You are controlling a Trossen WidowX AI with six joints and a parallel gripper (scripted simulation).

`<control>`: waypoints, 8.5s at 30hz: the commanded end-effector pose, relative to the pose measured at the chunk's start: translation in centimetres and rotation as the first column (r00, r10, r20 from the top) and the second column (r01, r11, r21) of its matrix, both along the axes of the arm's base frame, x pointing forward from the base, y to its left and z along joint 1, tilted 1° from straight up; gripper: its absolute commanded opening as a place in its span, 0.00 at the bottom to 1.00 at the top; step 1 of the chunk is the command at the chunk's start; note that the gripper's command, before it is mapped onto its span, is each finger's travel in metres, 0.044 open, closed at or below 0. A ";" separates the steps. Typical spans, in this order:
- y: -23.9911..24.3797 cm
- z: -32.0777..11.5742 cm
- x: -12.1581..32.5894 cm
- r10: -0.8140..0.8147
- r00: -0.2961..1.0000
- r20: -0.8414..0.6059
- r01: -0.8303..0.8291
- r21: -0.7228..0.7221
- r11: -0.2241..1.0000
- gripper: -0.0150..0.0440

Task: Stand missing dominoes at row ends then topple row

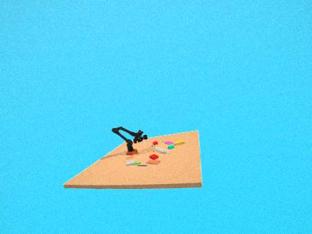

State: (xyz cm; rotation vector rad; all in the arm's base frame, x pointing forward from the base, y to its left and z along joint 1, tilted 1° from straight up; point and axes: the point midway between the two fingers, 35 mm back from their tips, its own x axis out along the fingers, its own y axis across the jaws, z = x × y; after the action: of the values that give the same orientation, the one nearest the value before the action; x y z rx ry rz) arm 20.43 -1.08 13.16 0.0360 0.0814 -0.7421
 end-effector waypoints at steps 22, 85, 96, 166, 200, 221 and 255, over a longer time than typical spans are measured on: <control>0.6 -1.9 0.8 -0.005 1.000 0.007 0.005 0.001 1.000 0.44; 0.2 -10.4 1.1 -0.018 1.000 0.022 0.017 0.028 0.999 0.44; -0.4 -11.3 0.6 -0.020 1.000 0.025 0.019 0.032 0.999 0.44; 0.1 -7.9 8.3 0.235 0.730 -0.642 0.119 0.458 0.881 1.00; -2.5 -6.3 2.9 0.435 0.526 -0.731 0.453 0.674 0.583 1.00; -2.6 -10.6 2.8 0.435 0.526 -0.731 0.454 0.674 0.583 0.91; -2.5 3.2 2.7 0.429 0.529 -0.732 0.453 0.671 0.586 0.44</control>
State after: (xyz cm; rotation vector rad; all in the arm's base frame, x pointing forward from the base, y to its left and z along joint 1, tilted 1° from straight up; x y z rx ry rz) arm 23.67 -3.67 14.60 0.5877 1.4521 -0.6025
